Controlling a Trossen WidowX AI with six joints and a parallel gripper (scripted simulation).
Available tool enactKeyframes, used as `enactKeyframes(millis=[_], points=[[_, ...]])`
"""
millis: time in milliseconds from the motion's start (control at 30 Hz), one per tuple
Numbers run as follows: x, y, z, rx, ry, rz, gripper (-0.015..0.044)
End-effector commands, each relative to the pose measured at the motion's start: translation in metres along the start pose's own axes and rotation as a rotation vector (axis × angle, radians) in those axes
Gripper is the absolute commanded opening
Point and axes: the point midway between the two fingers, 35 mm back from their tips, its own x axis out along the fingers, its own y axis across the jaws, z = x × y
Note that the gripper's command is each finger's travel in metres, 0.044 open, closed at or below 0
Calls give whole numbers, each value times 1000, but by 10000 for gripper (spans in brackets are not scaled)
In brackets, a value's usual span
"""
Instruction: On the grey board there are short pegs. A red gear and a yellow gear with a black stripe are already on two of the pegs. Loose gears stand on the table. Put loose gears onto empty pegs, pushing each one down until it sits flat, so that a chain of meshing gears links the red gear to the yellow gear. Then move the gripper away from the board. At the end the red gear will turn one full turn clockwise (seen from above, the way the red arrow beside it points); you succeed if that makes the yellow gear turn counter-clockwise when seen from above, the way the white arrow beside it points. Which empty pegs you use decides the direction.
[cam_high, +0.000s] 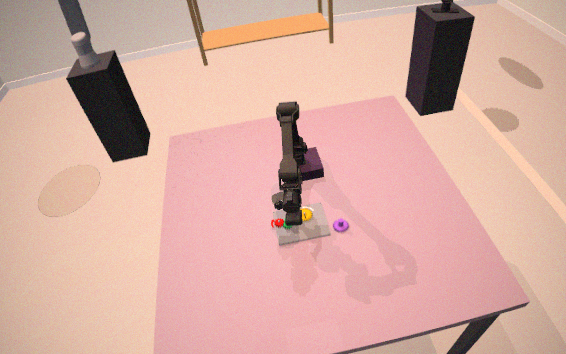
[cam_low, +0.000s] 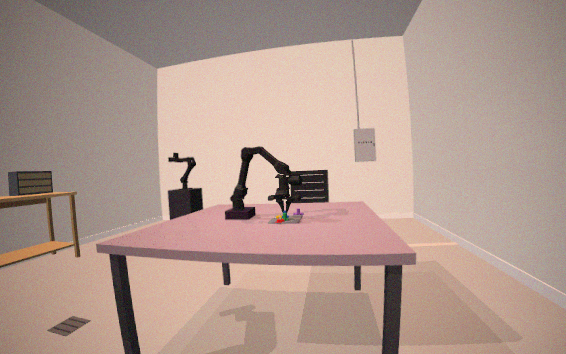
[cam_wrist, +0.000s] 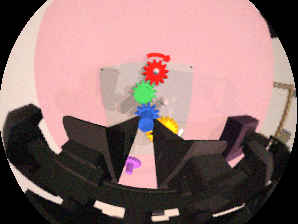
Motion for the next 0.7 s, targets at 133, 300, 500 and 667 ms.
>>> enactKeyframes(millis=[133,300,500,667], points=[[2,1,-1,-72,4,3,0],[4,1,-2,-203,4,3,0],[5,0,-1,-365,4,3,0],[7,1,-1,-455,4,3,0]])
